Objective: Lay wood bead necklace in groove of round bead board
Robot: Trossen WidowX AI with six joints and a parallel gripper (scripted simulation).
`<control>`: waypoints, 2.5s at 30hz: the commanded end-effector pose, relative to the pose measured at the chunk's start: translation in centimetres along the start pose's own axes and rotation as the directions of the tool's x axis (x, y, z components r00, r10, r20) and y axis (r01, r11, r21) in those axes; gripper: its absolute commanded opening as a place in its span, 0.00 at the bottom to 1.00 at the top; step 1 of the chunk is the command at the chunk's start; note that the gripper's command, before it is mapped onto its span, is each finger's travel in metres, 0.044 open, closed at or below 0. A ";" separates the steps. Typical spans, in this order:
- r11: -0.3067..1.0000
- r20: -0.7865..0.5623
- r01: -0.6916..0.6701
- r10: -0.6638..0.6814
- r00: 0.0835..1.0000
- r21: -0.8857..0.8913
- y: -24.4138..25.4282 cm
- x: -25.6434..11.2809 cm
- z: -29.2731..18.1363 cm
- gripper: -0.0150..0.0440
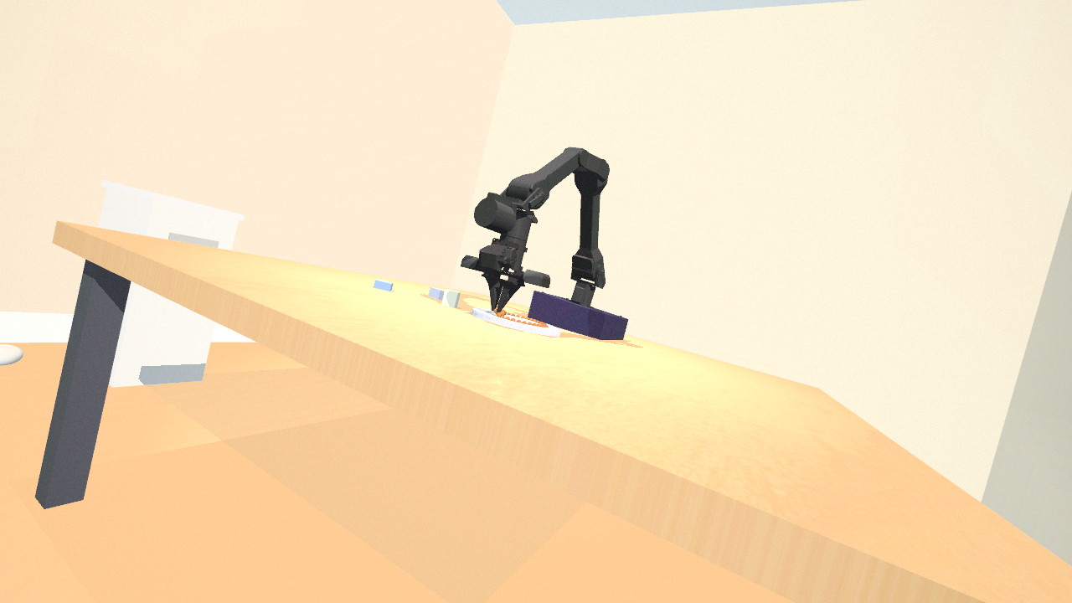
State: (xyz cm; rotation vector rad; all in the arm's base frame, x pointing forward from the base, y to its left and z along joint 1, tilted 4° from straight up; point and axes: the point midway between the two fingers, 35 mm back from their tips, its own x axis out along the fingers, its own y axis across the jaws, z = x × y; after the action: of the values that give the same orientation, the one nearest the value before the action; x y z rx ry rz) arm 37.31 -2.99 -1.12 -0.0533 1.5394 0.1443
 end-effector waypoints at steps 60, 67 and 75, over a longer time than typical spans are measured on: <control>1.000 0.013 0.003 -0.003 1.000 0.011 -0.1 -2.3 -0.8 0.46; 1.000 0.009 0.002 -0.002 1.000 0.011 -0.1 -1.2 -0.9 0.46; 1.000 0.006 0.001 -0.001 1.000 0.011 -0.1 0.1 -1.0 0.46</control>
State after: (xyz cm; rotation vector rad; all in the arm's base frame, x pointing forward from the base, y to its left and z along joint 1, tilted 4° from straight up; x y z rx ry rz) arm 36.47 -3.25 -0.67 -0.0480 1.5311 0.1364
